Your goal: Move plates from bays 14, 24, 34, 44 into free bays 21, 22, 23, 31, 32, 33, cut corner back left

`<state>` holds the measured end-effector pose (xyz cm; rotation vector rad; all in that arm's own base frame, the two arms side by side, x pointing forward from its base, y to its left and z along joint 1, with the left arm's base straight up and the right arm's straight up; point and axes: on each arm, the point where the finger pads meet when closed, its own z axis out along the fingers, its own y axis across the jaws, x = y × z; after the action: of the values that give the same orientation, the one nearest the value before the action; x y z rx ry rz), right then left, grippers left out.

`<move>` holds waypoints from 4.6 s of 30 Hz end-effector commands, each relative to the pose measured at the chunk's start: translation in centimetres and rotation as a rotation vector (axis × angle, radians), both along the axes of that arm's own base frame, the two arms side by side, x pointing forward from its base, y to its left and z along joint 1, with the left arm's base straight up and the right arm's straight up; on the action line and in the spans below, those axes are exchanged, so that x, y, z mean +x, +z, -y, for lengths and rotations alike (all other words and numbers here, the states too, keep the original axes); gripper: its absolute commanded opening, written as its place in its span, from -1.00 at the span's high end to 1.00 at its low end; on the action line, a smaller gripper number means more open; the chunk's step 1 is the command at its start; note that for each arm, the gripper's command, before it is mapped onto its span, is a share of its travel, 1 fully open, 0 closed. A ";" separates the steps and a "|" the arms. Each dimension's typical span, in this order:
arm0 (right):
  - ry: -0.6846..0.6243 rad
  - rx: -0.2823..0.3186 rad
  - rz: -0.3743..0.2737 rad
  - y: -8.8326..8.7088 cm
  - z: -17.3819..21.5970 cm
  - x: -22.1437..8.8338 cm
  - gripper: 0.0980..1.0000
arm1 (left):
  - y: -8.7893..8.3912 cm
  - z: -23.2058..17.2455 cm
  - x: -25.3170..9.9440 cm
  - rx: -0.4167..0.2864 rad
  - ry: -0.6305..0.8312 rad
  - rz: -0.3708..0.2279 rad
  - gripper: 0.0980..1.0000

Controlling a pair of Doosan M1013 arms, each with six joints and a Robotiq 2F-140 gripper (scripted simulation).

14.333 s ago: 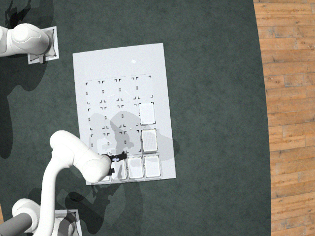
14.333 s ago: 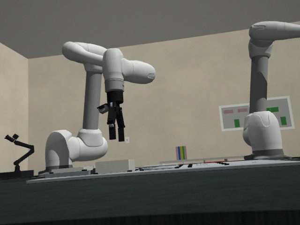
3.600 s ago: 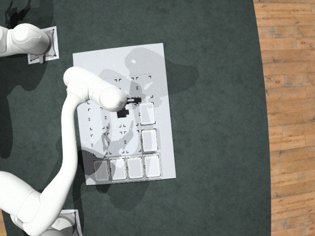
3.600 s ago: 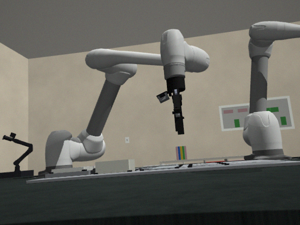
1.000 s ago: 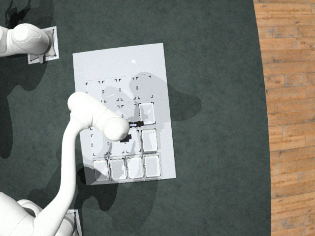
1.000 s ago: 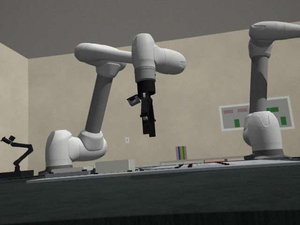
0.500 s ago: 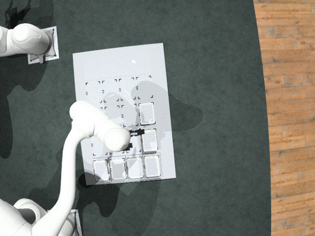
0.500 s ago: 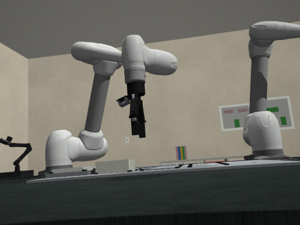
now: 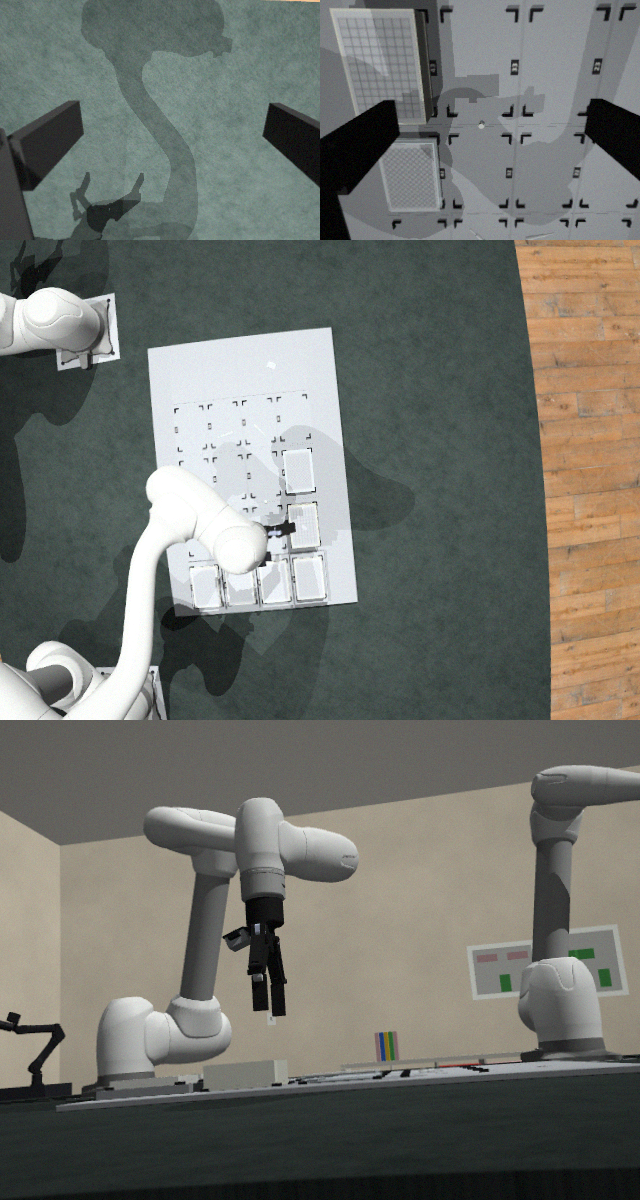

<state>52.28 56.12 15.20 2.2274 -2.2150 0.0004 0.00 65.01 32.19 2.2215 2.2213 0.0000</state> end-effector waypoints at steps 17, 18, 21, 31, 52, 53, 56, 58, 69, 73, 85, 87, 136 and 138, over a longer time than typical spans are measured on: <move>0.000 0.002 0.001 0.1 6.7 0.1 -1.00 | 0.1 0.0 0.0 0.002 0.000 0.000 -1.00; 0.000 0.002 0.001 0.1 6.7 0.1 -1.00 | 0.1 0.0 0.0 0.002 0.000 0.000 -1.00; 0.000 0.002 0.001 0.1 6.7 0.1 -1.00 | 0.1 0.0 0.0 0.002 0.000 0.000 -1.00; 0.000 0.001 0.001 0.1 6.7 0.1 -1.00 | 0.1 0.0 0.0 0.002 0.000 0.000 -1.00; 0.000 0.001 0.001 0.1 6.7 0.1 -1.00 | 0.1 0.0 0.0 0.002 0.000 0.000 -1.00; 0.000 0.001 0.001 0.1 6.7 0.1 -1.00 | 0.1 0.0 0.0 0.002 0.000 0.000 -1.00; 0.000 0.001 0.001 0.1 6.7 0.1 -1.00 | 0.1 0.0 0.0 0.002 0.000 0.000 -1.00; 0.000 0.001 0.001 0.1 6.7 0.1 -1.00 | 0.1 0.0 0.0 0.002 0.000 0.000 -1.00; 0.000 0.001 0.001 0.3 8.7 0.1 -1.00 | 0.1 0.0 0.0 0.002 0.000 0.000 -1.00; 0.000 0.001 0.001 0.3 9.5 0.1 -1.00 | 0.1 0.0 0.0 0.002 0.000 0.000 -1.00; 0.000 0.001 0.001 0.8 14.3 0.1 -1.00 | 0.1 0.0 0.0 0.002 0.000 0.000 -1.00; 0.000 0.001 0.001 0.8 15.1 0.1 -1.00 | 0.1 0.0 0.0 0.002 0.000 0.000 -1.00; 0.000 0.001 0.001 1.5 23.2 0.2 -1.00 | 0.1 0.0 0.0 0.002 0.000 0.000 -1.00; 0.000 0.001 0.001 1.5 23.2 0.2 -1.00 | 0.1 0.0 0.0 0.002 0.000 0.000 -1.00</move>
<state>52.42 32.94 16.66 2.2277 -2.2149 0.0005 0.00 65.01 32.19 2.2215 2.2213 0.0000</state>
